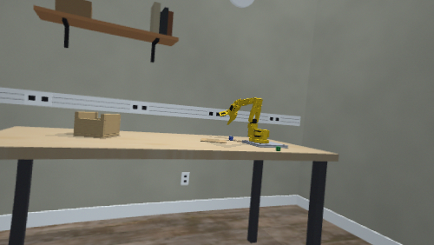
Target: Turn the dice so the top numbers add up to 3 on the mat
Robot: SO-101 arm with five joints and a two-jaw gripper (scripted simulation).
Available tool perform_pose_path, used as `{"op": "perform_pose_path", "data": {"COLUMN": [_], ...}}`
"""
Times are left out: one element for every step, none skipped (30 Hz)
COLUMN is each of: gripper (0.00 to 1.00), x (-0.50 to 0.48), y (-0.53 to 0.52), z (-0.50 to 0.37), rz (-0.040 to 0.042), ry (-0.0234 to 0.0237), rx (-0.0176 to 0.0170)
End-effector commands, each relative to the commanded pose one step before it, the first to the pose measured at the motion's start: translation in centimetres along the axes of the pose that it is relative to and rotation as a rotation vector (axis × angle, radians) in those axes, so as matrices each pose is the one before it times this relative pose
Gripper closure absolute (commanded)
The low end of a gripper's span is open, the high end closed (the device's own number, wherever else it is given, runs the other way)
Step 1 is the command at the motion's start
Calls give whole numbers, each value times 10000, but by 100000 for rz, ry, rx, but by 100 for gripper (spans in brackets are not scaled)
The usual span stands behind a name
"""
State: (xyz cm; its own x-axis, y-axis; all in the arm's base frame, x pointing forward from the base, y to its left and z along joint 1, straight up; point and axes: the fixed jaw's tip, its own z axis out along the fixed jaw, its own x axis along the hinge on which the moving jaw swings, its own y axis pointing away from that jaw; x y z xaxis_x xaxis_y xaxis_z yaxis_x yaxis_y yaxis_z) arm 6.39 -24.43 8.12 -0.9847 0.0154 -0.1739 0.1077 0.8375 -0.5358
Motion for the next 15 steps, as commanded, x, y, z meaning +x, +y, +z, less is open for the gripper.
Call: {"op": "perform_pose_path", "data": {"gripper": [36, 36, 37, 39, 40, 42, 43, 45, 46, 48, 49, 50, 52, 53, 54], "x": [5392, 0, 1503, 1552, 1587, 1618, 1641, 1664, 1673, 1676, 1673, 1667, 1647, 1624, 1599], "y": [4589, 0, 855, 793, 731, 656, 588, 511, 438, 361, 293, 214, 144, 76, 12], "z": [6080, 0, 1496, 1465, 1431, 1398, 1358, 1318, 1278, 1233, 1186, 1141, 1094, 1048, 995], "rz": [16132, 0, 4838, 4831, 4812, 4784, 4743, 4696, 4643, 4574, 4502, 4420, 4326, 4229, 4122], "ry": [466, 0, 245, 237, 226, 218, 207, 200, 185, 173, 163, 152, 137, 126, 117], "rx": [1498, 0, 168, 174, 186, 195, 204, 209, 214, 222, 223, 224, 225, 226, 228]}}
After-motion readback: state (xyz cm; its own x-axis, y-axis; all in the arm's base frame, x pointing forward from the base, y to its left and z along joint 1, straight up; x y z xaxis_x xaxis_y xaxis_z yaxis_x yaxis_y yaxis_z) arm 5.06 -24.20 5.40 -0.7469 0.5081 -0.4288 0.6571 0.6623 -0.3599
